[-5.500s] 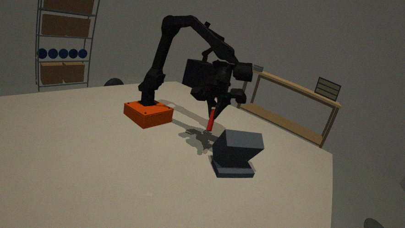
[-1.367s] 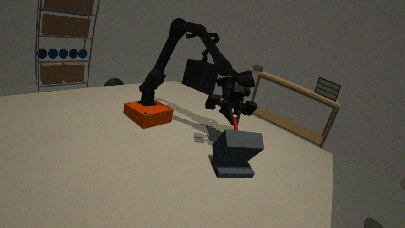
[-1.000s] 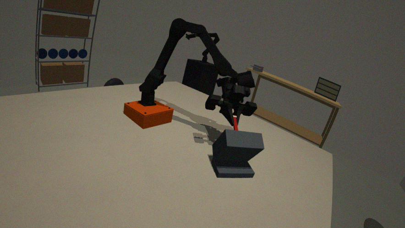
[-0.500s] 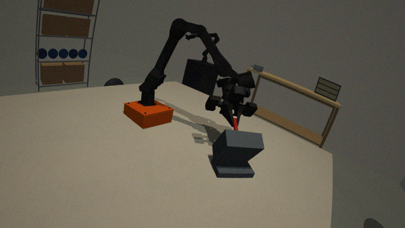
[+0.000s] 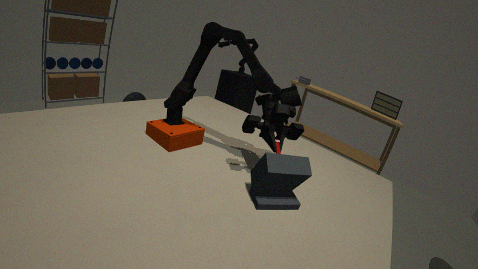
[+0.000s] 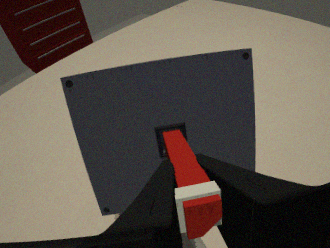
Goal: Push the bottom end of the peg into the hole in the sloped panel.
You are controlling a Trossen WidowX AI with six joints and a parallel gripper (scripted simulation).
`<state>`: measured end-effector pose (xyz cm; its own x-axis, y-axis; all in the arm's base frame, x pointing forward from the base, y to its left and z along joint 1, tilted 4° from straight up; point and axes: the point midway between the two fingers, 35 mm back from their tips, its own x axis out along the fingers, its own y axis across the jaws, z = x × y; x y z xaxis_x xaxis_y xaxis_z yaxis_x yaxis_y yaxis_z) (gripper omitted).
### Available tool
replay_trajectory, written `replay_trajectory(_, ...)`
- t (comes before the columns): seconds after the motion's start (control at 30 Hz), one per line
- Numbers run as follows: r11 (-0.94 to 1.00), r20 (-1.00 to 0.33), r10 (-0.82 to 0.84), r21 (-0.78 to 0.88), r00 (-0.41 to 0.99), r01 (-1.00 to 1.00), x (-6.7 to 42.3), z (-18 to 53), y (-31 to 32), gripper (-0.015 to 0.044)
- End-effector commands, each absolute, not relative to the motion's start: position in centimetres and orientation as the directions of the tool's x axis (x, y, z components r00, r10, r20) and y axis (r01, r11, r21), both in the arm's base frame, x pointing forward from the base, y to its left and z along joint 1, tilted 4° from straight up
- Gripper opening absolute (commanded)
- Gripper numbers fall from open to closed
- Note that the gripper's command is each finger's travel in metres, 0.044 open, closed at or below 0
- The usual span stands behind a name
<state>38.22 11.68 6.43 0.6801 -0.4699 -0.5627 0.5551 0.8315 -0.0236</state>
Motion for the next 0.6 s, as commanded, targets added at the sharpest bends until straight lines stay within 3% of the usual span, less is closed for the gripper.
replay_trajectory(0.0,0.834,-0.565,-0.468,-0.026,0.68,0.552,38.42,6.18,11.57,0.0)
replay_trajectory(0.57,0.834,-0.564,-0.468,-0.026,0.681,0.552,39.22,5.54,11.01,0.0)
